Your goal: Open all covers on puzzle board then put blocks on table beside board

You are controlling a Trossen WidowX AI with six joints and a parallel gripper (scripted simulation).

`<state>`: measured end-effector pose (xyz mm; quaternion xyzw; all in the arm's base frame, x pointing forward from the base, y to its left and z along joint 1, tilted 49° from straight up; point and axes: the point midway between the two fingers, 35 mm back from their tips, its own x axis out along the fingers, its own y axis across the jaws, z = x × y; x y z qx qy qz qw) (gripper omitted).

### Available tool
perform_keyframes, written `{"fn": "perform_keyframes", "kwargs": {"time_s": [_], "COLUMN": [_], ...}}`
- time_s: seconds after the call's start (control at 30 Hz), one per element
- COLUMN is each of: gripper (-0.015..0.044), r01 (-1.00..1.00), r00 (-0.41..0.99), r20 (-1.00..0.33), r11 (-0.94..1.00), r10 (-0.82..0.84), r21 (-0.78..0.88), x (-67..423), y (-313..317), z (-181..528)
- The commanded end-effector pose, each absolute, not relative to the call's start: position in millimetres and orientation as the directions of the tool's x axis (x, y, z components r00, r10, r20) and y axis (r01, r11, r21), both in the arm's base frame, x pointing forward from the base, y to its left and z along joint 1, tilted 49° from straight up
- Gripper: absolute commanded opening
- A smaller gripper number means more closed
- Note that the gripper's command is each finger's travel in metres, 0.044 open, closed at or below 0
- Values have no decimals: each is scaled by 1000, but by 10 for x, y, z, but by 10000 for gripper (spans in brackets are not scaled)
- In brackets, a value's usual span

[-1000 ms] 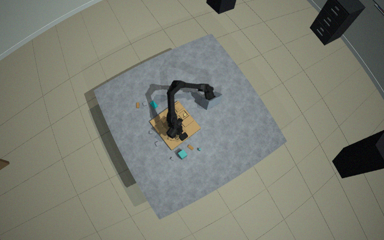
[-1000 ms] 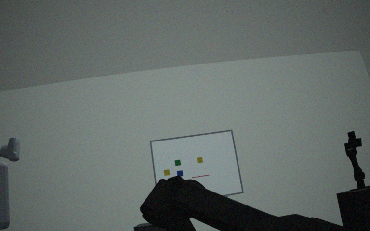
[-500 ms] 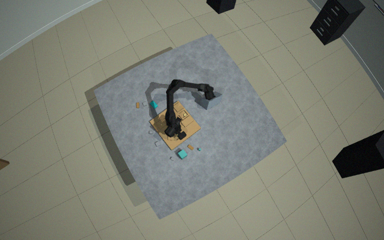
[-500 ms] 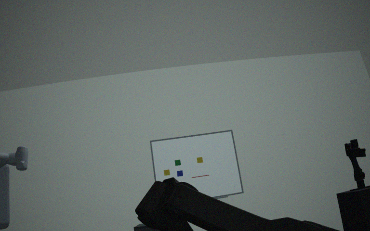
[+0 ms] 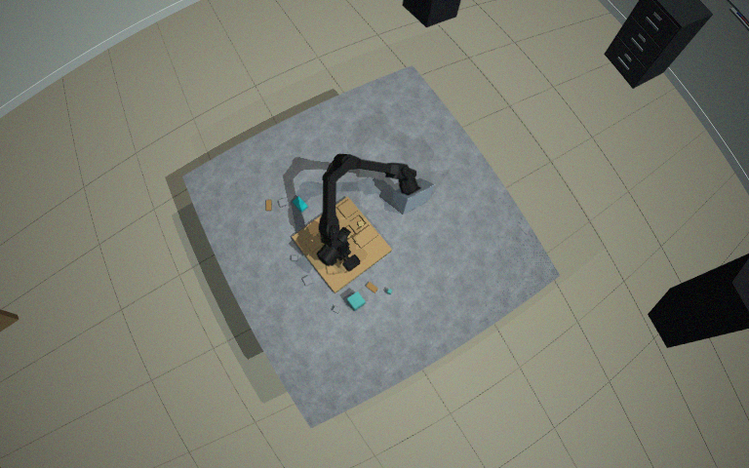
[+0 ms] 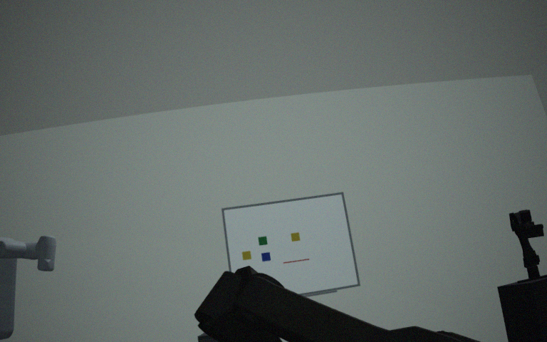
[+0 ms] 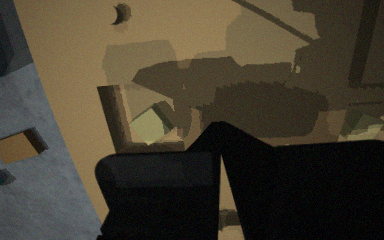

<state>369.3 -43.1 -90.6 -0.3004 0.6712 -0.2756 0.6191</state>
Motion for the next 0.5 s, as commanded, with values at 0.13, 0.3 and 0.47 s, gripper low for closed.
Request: {"fn": "perform_keyframes", "kwargs": {"time_s": [0.13,0.3,0.47], "gripper": [0,0,0], "r01": [-59,-59,-59], "r00": [-50,-50,-50], "r20": [-662,-662,-662], "r11": [664,664,664], "r10": [-748,-748,-748], "r21": [-745,-745,-746], "x": [3791,3835,3858], "y": [-497,-530,-540], "z": [-836,-804,-794]}}
